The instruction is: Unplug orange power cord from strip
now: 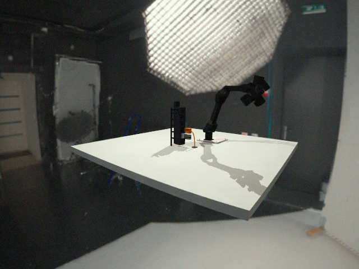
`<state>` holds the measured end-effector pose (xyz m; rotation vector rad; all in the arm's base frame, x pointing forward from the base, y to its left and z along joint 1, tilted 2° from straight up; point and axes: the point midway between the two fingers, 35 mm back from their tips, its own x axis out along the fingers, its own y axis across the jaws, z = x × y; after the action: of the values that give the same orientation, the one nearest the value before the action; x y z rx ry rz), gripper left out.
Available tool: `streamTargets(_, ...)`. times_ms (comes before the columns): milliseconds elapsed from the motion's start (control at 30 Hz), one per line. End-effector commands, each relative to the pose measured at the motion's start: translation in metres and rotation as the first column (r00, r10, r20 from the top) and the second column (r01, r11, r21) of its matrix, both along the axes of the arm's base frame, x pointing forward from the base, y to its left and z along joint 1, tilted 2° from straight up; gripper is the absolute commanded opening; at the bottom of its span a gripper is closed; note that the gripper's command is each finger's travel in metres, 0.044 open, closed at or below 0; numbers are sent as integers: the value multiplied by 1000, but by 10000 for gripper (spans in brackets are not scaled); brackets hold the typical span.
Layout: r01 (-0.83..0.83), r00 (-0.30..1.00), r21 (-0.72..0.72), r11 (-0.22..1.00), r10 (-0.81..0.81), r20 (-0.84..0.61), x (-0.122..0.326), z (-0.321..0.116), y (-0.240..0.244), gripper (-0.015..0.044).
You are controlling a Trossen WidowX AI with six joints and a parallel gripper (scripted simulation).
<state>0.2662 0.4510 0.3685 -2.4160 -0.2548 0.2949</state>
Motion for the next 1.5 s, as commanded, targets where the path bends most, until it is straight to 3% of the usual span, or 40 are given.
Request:
streamTargets(0, 42, 993, -12, 999, -43, -108, 44, -23, -43, 160)
streamTargets(233, 169, 917, -42, 985, -173, -359, 99, -77, -141, 160)
streamTargets(433, 323, 751, -48, 945, -287, -595, 109, -127, -231, 160)
streamTargets(700, 597, 341, -124, 792, -390, -855, 72, -187, -348, 160)
streamTargets(967, 808, -126, -266, 525, -286, -950, -1, -217, -420, 160)
streamTargets(1467, 811, -136, -270, 518, -282, -950, -2, -217, -428, 160)
